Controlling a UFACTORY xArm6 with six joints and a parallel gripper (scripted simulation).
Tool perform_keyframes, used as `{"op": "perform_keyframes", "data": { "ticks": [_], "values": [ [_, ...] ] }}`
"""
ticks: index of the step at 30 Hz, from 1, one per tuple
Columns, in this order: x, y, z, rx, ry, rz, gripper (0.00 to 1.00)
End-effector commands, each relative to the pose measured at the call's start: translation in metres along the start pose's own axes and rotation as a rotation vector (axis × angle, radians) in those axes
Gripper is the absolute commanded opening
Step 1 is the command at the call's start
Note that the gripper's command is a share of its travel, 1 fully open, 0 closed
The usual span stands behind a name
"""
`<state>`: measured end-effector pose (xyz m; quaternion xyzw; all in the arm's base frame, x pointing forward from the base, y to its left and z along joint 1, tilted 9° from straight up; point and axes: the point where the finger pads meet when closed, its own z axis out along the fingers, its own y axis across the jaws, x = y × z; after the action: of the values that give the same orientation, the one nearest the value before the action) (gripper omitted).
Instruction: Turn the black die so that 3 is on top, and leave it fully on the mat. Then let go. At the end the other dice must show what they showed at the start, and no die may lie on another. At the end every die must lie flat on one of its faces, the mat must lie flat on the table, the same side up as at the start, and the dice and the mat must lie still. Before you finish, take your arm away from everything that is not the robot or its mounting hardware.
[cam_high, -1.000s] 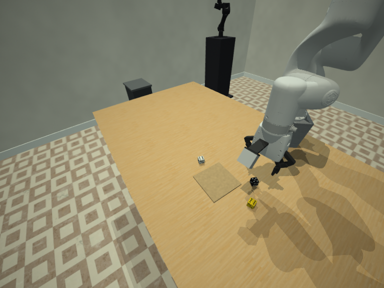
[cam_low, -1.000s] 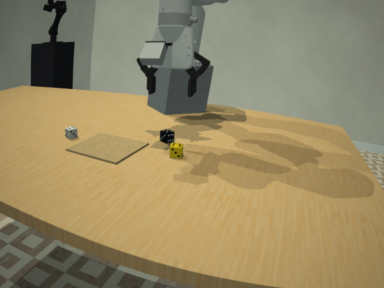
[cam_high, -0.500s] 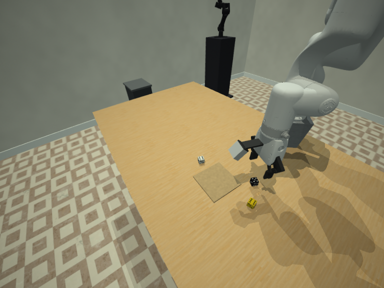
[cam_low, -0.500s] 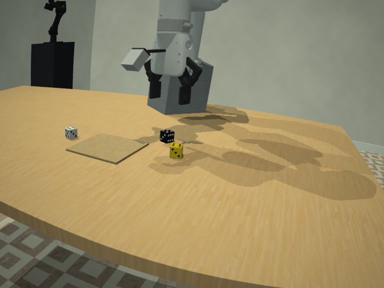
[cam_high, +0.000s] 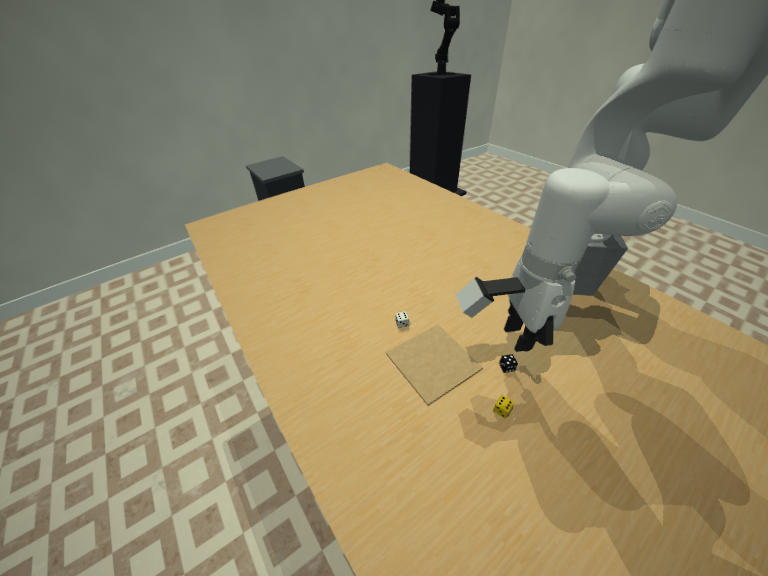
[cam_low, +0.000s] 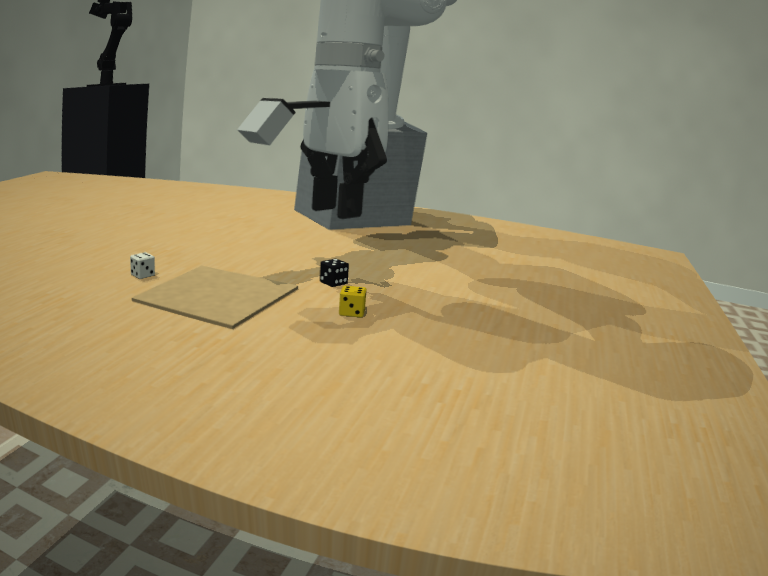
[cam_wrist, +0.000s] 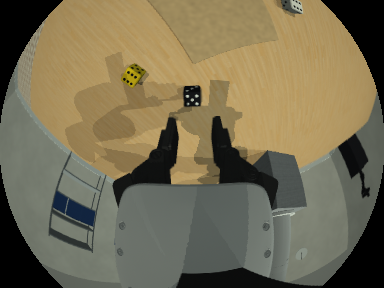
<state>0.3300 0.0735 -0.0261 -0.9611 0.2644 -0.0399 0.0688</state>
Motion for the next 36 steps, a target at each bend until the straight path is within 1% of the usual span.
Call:
{"op": "perform_keyframes", "data": {
  "ticks": [1, 36],
  "values": [
    [0.0007, -0.0008, -0.0006, -0.001, 0.001, 0.000, 0.42],
    [0.0008, -0.0009, 0.0025, 0.000, 0.001, 0.001, 0.42]
  ]
}}
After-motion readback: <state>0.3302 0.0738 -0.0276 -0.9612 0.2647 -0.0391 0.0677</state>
